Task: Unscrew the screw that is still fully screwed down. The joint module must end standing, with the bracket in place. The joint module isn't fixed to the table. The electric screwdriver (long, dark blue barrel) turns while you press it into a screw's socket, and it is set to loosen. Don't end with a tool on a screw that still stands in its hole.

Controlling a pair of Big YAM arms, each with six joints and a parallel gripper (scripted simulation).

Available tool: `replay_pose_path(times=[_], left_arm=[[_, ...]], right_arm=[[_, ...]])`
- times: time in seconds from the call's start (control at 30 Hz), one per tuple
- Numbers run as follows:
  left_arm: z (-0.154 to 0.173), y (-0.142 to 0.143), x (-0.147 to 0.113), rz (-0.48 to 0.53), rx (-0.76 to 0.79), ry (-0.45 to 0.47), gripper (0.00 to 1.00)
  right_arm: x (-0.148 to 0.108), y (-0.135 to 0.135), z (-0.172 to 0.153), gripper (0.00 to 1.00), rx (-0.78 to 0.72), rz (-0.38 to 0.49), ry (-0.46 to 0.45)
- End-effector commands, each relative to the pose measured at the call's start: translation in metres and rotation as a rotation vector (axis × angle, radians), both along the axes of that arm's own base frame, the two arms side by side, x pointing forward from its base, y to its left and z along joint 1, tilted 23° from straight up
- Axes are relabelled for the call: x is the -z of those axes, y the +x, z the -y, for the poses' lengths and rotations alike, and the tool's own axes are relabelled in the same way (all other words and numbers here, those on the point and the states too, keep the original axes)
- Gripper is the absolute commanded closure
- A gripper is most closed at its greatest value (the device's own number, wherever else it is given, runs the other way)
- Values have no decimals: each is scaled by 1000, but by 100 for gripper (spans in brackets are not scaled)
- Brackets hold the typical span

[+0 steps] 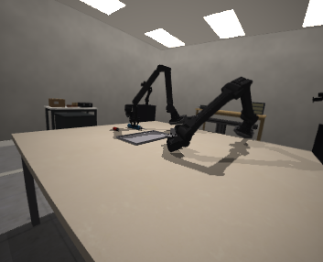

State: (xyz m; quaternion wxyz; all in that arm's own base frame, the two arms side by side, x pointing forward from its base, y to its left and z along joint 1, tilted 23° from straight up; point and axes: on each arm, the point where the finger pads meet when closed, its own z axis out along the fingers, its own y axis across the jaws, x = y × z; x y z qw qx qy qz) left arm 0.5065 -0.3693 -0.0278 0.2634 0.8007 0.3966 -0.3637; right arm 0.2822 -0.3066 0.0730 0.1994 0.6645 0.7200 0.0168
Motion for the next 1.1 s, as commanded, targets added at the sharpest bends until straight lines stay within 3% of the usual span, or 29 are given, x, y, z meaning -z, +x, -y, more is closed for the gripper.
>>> replay_pose_path(times=[0.0, 1.07], left_arm=[[6, 7, -9, 26, 3, -14, 41], [6, 7, -9, 26, 3, -14, 41]], right_arm=[[-9, 4, 7, 56, 0, 14, -19], [-9, 4, 7, 58, 0, 14, -19]])
